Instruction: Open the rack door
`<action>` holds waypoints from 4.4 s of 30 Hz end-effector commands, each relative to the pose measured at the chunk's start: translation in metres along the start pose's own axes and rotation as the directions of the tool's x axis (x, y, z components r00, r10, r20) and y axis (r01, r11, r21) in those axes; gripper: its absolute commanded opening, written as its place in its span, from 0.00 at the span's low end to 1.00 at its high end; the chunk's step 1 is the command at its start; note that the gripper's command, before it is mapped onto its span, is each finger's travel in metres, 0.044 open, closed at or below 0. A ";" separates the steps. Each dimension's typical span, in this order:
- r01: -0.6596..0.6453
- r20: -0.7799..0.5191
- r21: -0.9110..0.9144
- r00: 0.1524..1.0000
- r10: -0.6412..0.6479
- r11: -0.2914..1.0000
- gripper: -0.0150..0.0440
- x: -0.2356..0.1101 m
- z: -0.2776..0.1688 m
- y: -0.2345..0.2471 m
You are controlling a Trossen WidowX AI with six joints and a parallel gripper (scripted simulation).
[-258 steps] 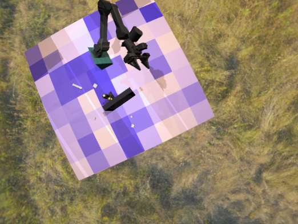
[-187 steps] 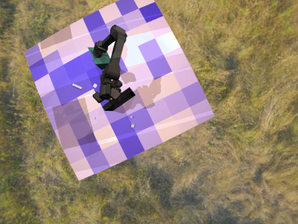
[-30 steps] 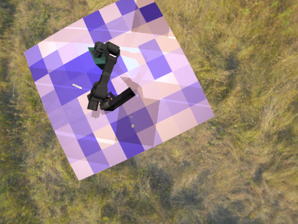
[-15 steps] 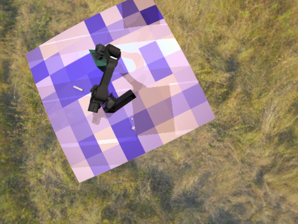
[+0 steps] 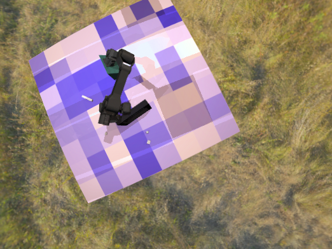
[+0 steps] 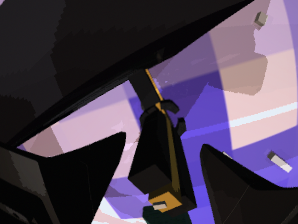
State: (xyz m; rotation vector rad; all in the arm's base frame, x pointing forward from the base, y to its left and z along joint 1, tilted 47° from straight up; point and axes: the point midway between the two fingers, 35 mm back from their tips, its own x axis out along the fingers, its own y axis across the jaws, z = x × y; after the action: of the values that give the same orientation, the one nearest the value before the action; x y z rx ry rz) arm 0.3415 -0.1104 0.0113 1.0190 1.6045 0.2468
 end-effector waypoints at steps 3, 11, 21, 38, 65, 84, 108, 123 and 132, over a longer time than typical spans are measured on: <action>-0.002 0.004 -0.303 1.000 0.003 0.953 0.73 -0.001 0.001 0.000; 0.000 0.004 -0.648 1.000 0.003 0.762 0.73 -0.001 0.001 0.000; 0.003 0.004 -0.932 1.000 0.003 0.363 0.73 -0.001 0.001 0.000; 0.005 0.004 -0.891 1.000 0.003 -0.454 0.73 -0.001 0.001 0.000; 0.005 0.004 -0.702 1.000 0.003 -0.712 0.60 -0.001 0.001 0.000; 0.005 0.004 -0.702 1.000 0.003 -0.712 0.38 -0.001 0.001 0.000; 0.005 0.004 -0.848 1.000 0.003 -0.529 0.27 -0.001 -0.010 -0.002; 0.003 0.003 -0.974 1.000 0.003 -0.227 0.27 -0.001 -0.036 -0.006; 0.002 0.002 -0.997 1.000 0.003 -0.077 0.27 0.000 -0.056 -0.006</action>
State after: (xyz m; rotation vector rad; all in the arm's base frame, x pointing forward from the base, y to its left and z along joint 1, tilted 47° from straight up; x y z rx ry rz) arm 0.2948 -0.0962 0.0224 -0.3351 0.8166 1.3107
